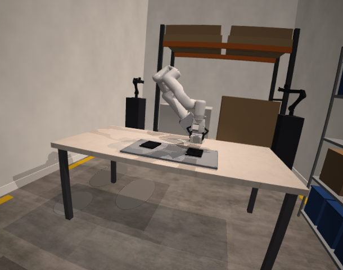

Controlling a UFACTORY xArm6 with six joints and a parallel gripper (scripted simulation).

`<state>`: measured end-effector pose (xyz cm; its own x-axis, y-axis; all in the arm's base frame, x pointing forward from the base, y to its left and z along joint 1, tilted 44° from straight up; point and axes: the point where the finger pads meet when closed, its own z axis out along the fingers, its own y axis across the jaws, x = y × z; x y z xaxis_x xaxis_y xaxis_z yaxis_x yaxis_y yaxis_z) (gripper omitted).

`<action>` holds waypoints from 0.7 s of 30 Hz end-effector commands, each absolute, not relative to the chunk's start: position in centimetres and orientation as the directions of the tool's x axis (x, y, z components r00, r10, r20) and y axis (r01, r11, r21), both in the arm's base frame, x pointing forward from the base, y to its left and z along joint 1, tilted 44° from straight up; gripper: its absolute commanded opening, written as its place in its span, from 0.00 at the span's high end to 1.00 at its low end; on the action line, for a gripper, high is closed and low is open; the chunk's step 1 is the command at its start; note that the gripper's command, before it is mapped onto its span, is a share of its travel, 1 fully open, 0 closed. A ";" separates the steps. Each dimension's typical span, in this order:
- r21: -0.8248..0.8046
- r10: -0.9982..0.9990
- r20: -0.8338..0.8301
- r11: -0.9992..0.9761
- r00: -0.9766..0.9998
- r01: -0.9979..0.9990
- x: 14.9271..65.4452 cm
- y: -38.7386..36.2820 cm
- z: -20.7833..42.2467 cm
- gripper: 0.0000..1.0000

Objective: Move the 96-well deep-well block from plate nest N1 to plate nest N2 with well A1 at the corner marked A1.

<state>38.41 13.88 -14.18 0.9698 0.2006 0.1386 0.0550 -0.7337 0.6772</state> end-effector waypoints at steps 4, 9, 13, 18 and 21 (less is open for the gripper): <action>0.676 0.202 0.141 -0.735 0.969 0.055 38.5 14.0 -14.1 1.00; 0.676 0.202 0.141 -0.735 0.969 0.055 38.5 13.9 -14.2 1.00; 0.676 0.202 0.141 -0.735 0.969 0.055 38.7 13.5 -14.7 1.00; 0.676 0.202 0.141 -0.735 0.969 0.055 38.8 13.1 -15.0 1.00; 0.676 0.202 0.141 -0.735 0.969 0.055 38.9 12.8 -15.4 1.00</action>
<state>38.72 12.99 -15.11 0.9698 0.2007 0.1385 0.0551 -0.7338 0.6771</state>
